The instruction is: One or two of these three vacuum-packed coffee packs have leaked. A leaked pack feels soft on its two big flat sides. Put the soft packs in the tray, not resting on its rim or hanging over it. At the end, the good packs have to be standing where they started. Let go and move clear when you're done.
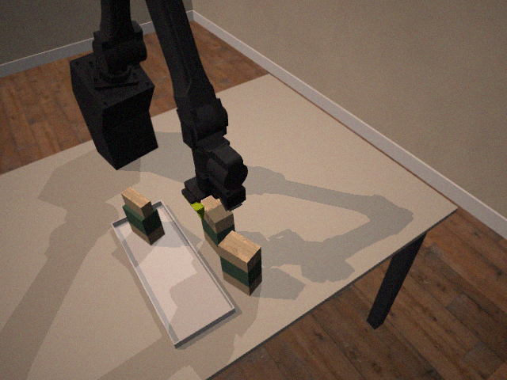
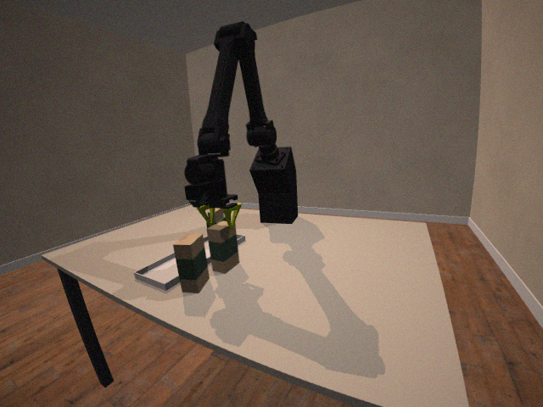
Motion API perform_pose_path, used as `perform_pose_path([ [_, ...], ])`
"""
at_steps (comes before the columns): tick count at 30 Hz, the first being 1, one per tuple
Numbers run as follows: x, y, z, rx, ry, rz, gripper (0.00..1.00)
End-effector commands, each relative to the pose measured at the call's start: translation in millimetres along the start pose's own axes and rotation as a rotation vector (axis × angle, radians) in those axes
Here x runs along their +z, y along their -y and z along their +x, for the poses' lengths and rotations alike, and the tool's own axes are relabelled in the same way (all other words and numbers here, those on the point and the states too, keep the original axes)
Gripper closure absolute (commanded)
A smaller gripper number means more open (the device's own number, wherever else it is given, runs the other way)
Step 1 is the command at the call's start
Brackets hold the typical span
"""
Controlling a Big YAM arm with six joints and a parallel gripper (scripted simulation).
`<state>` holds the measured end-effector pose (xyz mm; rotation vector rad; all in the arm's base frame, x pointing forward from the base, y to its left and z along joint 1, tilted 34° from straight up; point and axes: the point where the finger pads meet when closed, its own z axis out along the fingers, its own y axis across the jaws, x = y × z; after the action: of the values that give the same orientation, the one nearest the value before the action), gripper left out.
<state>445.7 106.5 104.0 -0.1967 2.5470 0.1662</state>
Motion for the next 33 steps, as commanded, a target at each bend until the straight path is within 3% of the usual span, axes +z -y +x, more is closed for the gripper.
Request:
perform_pose_path([
  [1, 8.3, -4.3, -13.4, 0.001, 0.026, -0.004, 0.22],
  [7, 20.2, -4.5, -16.3, 0.0, 0.031, -0.005, 0.22],
  [12, 15.8, -4.1, -22.7, 0.001, 0.053, -0.005, 0.22],
  [16, 26.6, -3.3, -12.7, 0.002, 0.026, -0.003, 0.22],
  [19, 16.8, -4.2, -18.1, 0.001, 0.05, -0.006, 0.22],
  [33, 17.7, -4.1, -17.5, 0.001, 0.048, -0.005, 0.22],
])
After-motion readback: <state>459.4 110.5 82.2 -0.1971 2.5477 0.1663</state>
